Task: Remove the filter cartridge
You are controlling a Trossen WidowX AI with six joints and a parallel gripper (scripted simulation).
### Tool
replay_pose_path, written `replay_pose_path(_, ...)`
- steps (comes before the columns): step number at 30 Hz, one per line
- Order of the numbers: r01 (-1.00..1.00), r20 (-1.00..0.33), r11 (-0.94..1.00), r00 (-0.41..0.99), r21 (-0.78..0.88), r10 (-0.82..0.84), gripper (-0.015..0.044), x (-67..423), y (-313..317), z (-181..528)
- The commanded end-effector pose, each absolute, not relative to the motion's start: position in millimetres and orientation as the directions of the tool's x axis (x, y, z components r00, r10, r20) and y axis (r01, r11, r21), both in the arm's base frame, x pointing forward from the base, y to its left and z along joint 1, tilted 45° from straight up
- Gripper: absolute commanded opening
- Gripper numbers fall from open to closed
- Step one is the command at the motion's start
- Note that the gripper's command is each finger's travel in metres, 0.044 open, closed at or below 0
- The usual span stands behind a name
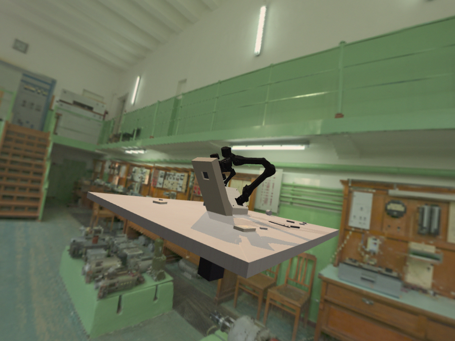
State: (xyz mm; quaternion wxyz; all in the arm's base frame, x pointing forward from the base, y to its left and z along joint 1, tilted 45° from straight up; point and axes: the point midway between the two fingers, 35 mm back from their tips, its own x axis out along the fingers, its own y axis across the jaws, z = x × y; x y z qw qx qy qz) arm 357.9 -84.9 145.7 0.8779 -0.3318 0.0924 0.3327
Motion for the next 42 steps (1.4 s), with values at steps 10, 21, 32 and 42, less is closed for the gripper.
replay_pose_path(10, -0.647, -0.386, 0.581, 0.762, -0.494, 0.521, 0.0, 359.7, -83.9, 145.2)
replay_pose_path(21, -0.618, -0.389, 0.765, 0.76, -0.182, 0.521, 0.0, 362.2, -81.6, 143.7)
replay_pose_path(32, -0.498, -0.389, 0.851, 0.759, 0.168, 0.521, 0.0, 362.8, -81.1, 143.4)
replay_pose_path(42, -0.325, -0.389, 0.822, 0.759, 0.467, 0.521, 0.0, 362.9, -81.1, 143.4)
